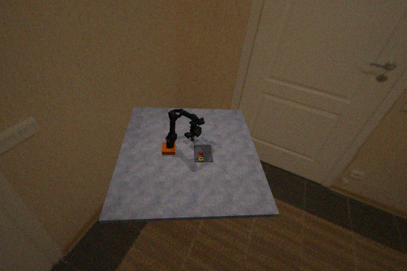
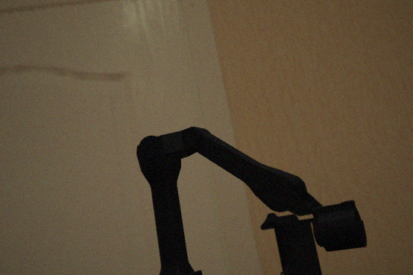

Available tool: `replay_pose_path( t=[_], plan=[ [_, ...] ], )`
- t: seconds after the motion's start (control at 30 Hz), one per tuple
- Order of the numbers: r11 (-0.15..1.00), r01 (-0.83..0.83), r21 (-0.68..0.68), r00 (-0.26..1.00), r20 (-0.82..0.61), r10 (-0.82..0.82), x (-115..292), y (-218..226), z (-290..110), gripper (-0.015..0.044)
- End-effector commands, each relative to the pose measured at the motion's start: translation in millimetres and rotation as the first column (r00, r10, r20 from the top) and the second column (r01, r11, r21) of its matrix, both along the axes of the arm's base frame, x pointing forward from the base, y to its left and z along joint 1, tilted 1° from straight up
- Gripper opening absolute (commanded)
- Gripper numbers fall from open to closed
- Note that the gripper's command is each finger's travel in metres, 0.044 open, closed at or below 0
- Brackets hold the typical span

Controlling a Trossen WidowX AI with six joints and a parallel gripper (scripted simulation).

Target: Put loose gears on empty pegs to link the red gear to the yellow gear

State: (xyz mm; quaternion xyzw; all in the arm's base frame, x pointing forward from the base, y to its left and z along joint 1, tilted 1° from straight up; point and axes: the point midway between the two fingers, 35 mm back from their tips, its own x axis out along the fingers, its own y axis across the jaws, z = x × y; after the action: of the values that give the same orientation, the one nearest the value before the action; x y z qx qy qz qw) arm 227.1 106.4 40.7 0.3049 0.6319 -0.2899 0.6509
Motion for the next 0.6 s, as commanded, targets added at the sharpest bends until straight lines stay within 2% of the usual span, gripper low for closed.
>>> replay_pose_path(
  t=[0.0, 0.57],
  plan=[
    [1.000, 0.002, 0.003, 1.000, 0.014, -0.002, 5.6, 1.8, 11.7, 0.0000],
    [1.000, 0.002, 0.003, 1.000, 0.015, -0.002, 11.3, 3.7, 47.5, 0.0000]
  ],
)
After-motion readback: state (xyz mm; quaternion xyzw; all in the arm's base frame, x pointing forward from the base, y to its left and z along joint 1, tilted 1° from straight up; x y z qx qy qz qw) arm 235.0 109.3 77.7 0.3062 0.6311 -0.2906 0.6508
